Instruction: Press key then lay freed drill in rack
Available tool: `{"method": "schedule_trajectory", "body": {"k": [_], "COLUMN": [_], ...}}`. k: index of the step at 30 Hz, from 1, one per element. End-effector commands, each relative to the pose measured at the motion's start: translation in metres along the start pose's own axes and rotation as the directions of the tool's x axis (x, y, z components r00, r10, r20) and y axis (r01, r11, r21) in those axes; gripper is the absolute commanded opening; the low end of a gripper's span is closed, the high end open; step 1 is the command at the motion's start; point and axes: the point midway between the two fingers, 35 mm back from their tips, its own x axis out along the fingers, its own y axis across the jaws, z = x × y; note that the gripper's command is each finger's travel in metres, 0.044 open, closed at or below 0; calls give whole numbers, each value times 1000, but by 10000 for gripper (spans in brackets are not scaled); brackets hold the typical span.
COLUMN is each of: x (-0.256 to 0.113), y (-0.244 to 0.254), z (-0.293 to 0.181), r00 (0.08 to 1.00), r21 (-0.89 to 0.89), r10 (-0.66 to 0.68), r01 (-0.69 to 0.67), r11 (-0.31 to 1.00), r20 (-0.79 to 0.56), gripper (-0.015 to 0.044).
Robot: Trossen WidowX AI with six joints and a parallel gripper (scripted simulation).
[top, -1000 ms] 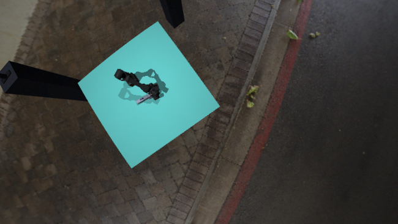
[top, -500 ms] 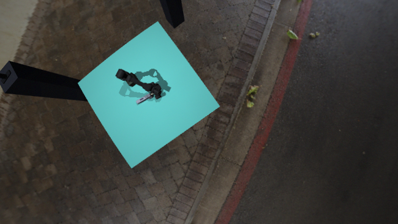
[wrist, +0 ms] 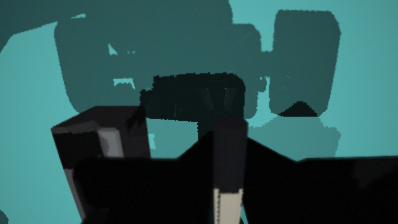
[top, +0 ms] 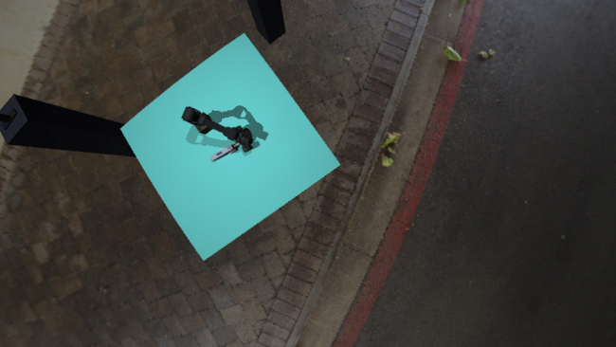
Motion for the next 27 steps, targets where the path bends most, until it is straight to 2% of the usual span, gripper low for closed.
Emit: {"method": "schedule_trajectory", "body": {"k": [1, 12, 27], "x": [-1, -2, -7], "y": [-2, -2, 2], "z": [7, 23, 20], "r00": [1000, 1000, 1000], "r21": [2, 2, 2], "r10": [-4, -4, -4], "r01": [4, 4, 4], "r11": [1000, 1000, 1000], "r20": [-3, -2, -2], "gripper": [0, 0, 0]}}
